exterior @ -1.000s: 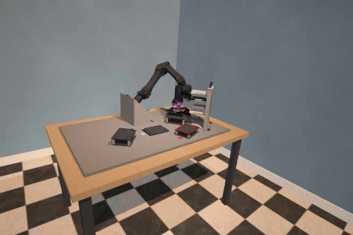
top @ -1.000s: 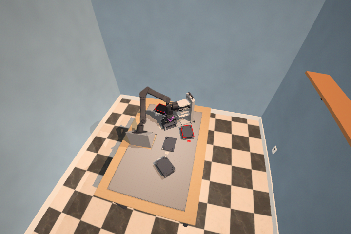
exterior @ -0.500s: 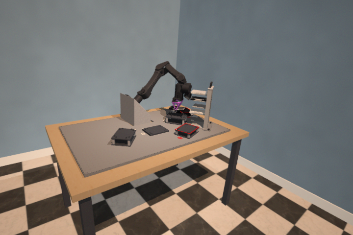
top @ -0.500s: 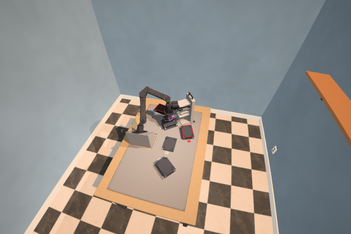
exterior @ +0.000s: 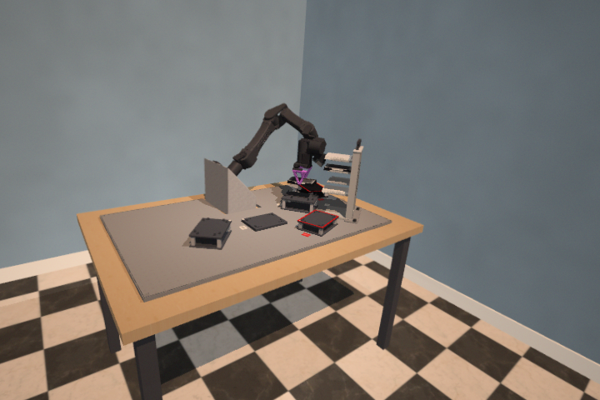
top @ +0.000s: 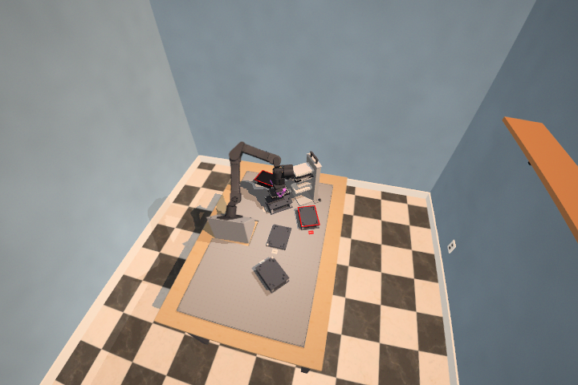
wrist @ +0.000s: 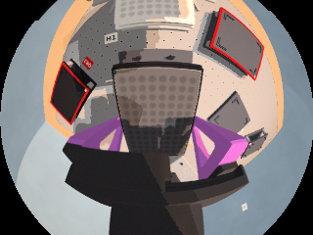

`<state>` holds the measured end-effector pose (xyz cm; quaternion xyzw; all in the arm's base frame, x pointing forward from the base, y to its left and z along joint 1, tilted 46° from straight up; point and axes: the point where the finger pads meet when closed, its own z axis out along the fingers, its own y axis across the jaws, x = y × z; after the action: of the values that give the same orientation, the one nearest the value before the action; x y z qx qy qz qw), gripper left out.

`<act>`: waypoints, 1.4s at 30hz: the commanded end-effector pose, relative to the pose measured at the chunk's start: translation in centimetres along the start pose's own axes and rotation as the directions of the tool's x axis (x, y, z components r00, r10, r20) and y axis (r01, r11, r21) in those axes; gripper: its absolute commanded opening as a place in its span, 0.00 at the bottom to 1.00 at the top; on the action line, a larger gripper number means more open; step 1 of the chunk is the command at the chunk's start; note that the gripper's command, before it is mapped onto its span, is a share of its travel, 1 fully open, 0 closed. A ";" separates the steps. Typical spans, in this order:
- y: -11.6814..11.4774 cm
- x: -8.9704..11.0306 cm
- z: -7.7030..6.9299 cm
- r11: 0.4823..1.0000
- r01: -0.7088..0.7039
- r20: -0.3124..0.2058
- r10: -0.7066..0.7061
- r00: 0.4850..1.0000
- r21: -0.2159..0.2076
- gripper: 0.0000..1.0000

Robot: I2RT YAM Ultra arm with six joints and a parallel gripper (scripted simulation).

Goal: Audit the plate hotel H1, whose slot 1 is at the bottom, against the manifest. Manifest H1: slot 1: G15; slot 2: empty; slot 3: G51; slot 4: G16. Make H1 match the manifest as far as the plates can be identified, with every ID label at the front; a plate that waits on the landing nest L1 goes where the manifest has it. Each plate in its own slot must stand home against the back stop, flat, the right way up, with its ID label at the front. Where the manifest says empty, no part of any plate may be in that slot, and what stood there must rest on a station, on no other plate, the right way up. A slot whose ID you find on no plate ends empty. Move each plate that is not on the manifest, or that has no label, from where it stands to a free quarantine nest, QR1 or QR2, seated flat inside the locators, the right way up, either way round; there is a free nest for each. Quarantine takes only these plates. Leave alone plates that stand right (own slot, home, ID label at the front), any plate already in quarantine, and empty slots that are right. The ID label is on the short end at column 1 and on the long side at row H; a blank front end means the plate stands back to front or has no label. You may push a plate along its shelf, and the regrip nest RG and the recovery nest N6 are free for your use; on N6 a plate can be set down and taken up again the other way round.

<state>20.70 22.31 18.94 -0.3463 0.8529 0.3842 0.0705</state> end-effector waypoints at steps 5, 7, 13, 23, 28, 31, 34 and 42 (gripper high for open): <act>0.5 -0.5 -2.7 1.000 0.019 0.027 -0.019 0.999 0.002 0.86; 0.1 -0.4 -2.9 1.000 0.006 0.015 -0.006 1.000 -0.003 0.86; 0.0 -0.4 -4.4 1.000 0.003 0.013 -0.002 1.000 -0.004 0.86; 0.0 -0.4 -6.6 1.000 0.002 0.013 -0.002 1.000 -0.004 0.86; -0.1 -0.5 -7.9 1.000 0.009 0.019 -0.009 1.000 0.000 0.86; -0.7 -1.1 -8.7 0.999 0.040 0.042 -0.041 0.998 0.021 0.86; 0.2 0.1 -9.1 1.000 0.008 0.004 -0.008 1.000 -0.003 0.86; 0.2 0.1 -10.6 1.000 0.008 0.005 -0.008 1.000 -0.002 0.86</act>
<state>22.50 15.87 25.44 -0.3343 0.8572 0.3752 0.1128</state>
